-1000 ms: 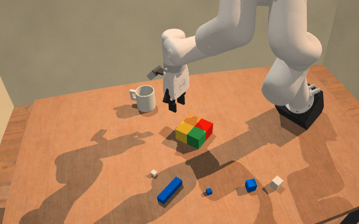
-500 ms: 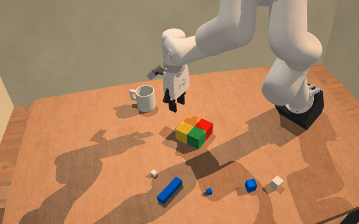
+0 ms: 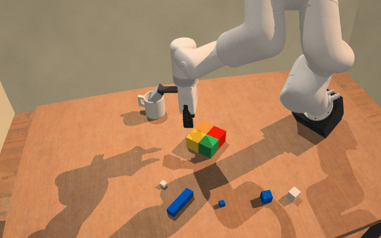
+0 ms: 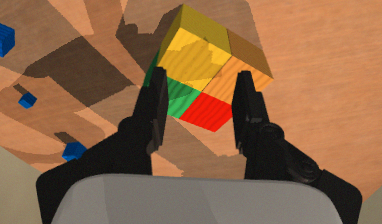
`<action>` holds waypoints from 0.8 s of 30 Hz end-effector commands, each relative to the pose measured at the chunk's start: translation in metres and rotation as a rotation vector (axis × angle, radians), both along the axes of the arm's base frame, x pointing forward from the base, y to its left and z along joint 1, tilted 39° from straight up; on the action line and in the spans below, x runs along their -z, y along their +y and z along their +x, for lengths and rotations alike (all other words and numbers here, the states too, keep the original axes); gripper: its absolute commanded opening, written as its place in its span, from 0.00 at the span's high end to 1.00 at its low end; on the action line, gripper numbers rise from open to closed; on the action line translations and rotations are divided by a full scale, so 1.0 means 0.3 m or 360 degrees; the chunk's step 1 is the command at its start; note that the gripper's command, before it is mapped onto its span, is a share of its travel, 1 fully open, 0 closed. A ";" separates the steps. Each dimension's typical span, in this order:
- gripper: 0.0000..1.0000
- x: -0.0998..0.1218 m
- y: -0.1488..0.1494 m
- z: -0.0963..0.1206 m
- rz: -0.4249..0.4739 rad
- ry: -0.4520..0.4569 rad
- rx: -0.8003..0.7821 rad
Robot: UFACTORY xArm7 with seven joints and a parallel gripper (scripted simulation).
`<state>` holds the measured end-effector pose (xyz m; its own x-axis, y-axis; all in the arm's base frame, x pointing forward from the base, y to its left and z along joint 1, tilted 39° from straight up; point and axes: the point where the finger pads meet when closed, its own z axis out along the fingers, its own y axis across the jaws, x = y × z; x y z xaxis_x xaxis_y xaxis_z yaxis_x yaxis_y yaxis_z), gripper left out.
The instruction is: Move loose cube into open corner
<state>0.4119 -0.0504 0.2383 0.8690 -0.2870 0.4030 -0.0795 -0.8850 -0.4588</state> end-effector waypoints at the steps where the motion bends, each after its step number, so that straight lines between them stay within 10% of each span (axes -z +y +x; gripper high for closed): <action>1: 0.52 -0.048 0.110 -0.022 -0.0216 -0.0182 -0.0343; 18: 0.52 -0.083 0.203 -0.049 -0.0814 -0.0654 -0.1292; 24: 0.52 -0.083 0.203 -0.049 -0.0830 -0.0671 -0.1318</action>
